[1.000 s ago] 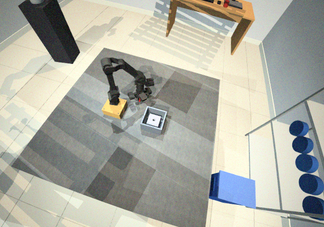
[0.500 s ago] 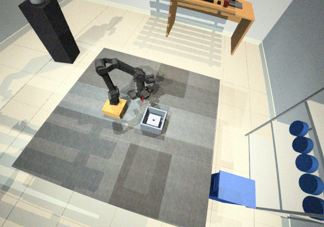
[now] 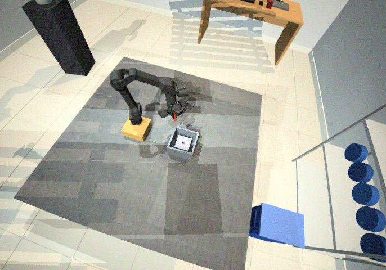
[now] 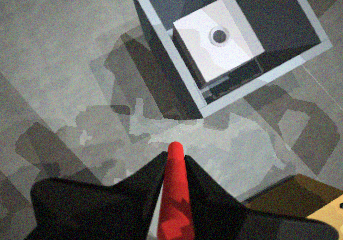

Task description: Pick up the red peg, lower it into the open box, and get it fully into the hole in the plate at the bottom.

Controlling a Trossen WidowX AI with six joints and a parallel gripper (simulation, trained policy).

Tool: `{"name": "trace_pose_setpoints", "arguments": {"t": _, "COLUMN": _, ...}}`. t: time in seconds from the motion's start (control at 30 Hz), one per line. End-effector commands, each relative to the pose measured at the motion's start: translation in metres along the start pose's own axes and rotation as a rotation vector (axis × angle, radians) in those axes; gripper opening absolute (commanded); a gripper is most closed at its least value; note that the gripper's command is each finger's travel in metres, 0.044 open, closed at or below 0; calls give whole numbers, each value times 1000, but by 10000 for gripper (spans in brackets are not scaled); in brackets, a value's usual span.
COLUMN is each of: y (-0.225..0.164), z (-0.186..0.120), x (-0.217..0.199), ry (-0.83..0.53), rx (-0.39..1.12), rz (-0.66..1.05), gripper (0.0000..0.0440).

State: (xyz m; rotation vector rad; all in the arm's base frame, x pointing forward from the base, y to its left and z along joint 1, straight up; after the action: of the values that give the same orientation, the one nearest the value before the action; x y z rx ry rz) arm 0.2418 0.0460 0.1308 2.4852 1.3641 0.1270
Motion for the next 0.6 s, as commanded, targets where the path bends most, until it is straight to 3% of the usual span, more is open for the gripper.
{"name": "trace_pose_setpoints", "arguments": {"t": 0.0, "y": 19, "z": -10, "x": -5, "ry": -3, "rx": -32, "rz": 2, "gripper": 0}}
{"name": "trace_pose_setpoints", "arguments": {"t": 0.57, "y": 71, "z": 7, "x": -37, "ry": -25, "rx": -35, "rz": 89, "gripper": 0}}
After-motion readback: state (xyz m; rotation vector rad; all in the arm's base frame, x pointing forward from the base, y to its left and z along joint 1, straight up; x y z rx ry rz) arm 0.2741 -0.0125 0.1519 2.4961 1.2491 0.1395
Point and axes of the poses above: the point midway between the two fingers, 35 mm back from their tips, its own z axis out along the fingers, its own x axis across the jaws, y = z × x, the point moved 4 cm from there along -z, back along the fingers, and after that the axes turned 15 degrees about -z, right-handed, at the moved point
